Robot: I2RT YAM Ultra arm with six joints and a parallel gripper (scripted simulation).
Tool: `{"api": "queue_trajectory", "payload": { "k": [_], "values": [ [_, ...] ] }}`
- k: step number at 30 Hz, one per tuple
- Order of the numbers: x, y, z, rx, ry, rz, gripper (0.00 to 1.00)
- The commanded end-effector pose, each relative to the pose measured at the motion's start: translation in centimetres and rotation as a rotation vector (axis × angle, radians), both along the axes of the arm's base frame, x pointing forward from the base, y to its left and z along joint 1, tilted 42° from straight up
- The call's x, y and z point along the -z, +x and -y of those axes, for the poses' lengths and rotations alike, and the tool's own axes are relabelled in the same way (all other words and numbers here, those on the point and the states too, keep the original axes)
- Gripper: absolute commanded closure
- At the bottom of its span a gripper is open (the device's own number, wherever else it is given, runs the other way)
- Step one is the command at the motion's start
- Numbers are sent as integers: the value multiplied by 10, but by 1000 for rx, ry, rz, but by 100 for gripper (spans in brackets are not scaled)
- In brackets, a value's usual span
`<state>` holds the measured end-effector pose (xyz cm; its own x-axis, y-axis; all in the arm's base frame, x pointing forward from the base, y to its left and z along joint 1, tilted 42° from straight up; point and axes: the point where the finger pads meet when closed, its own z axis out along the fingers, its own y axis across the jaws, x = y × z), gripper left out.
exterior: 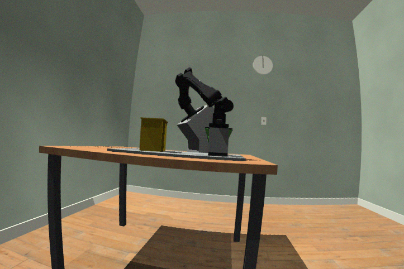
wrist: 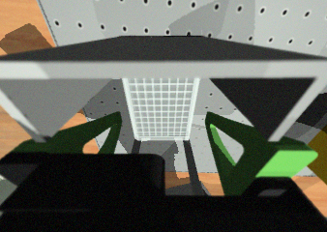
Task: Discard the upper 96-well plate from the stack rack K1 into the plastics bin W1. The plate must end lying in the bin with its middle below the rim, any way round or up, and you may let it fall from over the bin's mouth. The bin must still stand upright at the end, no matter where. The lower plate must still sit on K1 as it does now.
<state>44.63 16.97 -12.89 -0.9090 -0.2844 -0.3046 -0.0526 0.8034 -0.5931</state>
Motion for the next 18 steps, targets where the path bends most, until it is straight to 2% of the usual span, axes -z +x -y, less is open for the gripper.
{"api": "queue_trajectory", "payload": {
  "k": [1, 2, 5, 8, 12, 14, 18],
  "values": [
    [2, 3, -8, -24, 6, 10, 0],
    [-9, 8, -16, -35, 24, 34, 0],
    [5, 8, -10, -31, 14, 20, 0],
    [8, 14, -3, -18, 18, 24, 0],
    [13, 14, -7, -36, 19, 23, 0],
    [10, 17, -7, -36, 25, 31, 0],
    [16, 19, 1, -23, 20, 26, 0]
  ]
}}
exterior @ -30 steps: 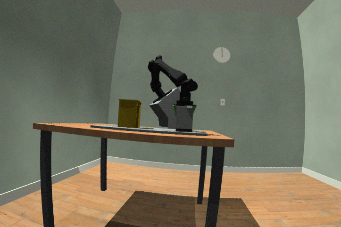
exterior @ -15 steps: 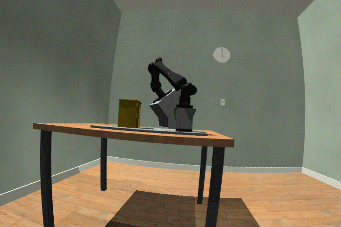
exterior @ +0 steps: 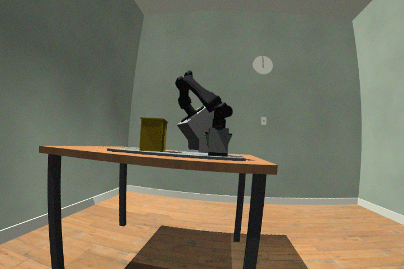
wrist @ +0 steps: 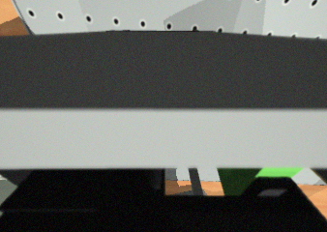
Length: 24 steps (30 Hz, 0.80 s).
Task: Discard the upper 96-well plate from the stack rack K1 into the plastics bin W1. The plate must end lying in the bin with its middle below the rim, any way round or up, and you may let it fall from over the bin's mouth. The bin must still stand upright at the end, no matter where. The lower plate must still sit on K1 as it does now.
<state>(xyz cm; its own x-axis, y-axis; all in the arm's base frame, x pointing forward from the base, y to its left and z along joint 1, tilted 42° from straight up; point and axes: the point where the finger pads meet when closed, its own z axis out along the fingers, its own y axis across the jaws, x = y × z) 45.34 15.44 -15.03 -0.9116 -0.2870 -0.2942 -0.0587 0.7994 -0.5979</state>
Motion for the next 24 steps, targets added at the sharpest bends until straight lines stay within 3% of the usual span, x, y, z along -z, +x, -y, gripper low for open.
{"api": "queue_trajectory", "payload": {
  "k": [1, 2, 8, 19, 24],
  "values": [
    [-9, 14, -19, -31, 32, 45, 0],
    [-1, 12, -16, -31, 24, 33, 0],
    [3, 10, -11, -30, 13, 13, 0],
    [2, 10, -11, -30, 14, 14, 0],
    [-6, 14, -14, -32, 24, 31, 0]
  ]
}}
